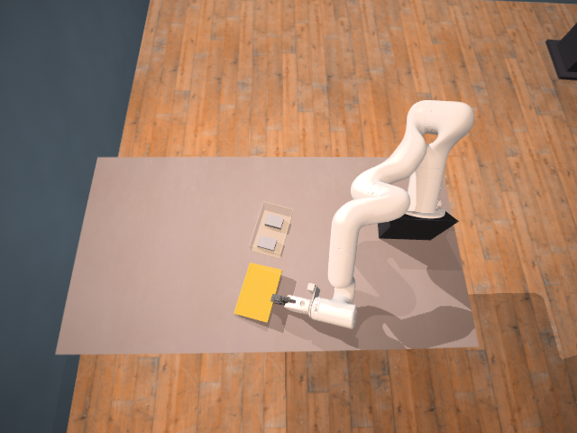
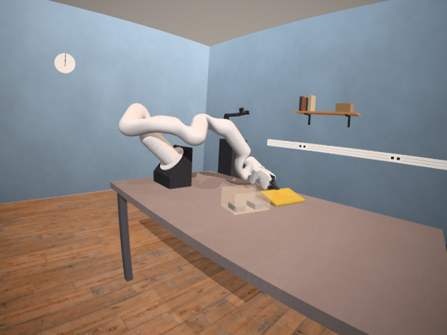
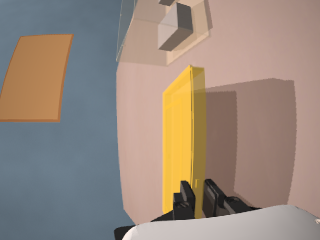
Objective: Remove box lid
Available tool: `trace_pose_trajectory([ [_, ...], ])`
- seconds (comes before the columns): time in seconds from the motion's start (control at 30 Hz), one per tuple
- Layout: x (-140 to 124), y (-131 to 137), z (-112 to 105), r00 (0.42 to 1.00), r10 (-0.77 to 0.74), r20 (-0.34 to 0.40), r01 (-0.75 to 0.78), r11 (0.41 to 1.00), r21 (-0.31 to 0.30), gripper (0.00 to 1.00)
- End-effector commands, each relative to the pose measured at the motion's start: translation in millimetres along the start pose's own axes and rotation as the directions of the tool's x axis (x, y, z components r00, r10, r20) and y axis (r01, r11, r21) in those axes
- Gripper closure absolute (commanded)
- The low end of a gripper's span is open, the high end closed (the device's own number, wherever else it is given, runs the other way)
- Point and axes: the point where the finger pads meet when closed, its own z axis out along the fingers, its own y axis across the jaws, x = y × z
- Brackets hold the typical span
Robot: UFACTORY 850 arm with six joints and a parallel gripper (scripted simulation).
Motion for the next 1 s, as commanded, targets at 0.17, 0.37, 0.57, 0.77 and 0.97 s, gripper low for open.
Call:
trace_pose_trajectory([
  [0.17,-0.3,-2.0,0.1,1.000,0.002,0.000,-0.002,1.000,0.001,0.72],
  [0.37,-0.3,-3.0,0.1,1.000,0.002,0.000,-0.002,1.000,0.001,0.68],
  [0.57,-0.3,-4.5,0.1,1.000,0.002,0.000,-0.002,1.000,0.001,0.68],
  [0.77,-0.3,-4.8,0.1,1.000,0.002,0.000,-0.002,1.000,0.001,0.64],
  [0.97,-0.3,-6.3,0.1,1.000,0.002,0.000,-0.002,1.000,0.001,0.64],
])
